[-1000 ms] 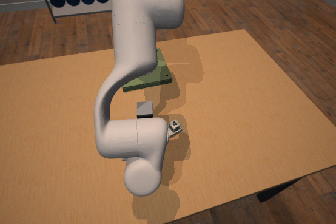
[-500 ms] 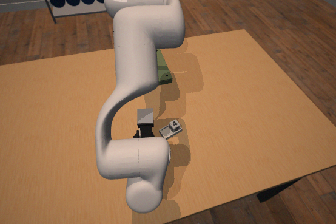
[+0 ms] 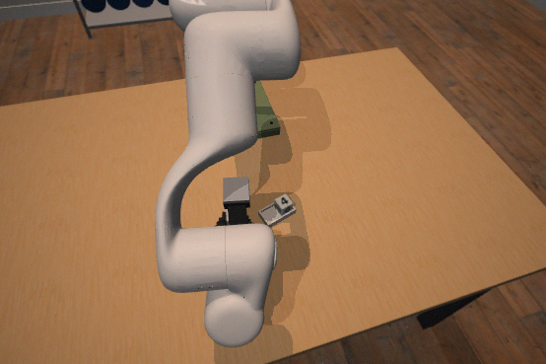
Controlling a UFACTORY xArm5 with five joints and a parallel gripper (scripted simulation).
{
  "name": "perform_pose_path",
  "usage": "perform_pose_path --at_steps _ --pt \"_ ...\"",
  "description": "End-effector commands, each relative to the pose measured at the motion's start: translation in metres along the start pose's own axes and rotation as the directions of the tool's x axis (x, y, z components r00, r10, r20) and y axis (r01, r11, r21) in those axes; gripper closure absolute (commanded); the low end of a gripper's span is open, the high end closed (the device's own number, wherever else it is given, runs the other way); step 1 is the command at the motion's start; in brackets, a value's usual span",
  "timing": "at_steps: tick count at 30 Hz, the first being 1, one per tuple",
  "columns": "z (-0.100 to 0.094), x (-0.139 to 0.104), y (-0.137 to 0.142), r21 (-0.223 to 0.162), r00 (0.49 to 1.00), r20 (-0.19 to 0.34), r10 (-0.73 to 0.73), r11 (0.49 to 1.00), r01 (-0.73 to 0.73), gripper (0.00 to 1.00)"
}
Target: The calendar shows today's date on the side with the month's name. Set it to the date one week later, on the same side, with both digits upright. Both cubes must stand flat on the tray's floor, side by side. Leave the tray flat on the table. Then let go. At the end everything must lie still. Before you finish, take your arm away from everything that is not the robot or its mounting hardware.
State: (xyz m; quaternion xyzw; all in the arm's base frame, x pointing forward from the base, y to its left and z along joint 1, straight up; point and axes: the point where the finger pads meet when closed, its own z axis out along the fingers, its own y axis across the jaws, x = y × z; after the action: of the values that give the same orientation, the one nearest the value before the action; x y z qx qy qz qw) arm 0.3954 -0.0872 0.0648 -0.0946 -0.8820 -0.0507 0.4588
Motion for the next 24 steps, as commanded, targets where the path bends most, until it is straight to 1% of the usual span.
perform_pose_path --at_steps 1,16,24 --pt "-0.001 -0.001 0.0 0.0 1.0 0.004 0.0 1.0 0.0 0.71" --pt "0.008 -0.014 0.0 0.0 1.0 0.004 0.0 1.0 0.0 0.71" --pt "0.016 -0.026 0.0 0.0 1.0 0.004 0.0 1.0 0.0 0.71"
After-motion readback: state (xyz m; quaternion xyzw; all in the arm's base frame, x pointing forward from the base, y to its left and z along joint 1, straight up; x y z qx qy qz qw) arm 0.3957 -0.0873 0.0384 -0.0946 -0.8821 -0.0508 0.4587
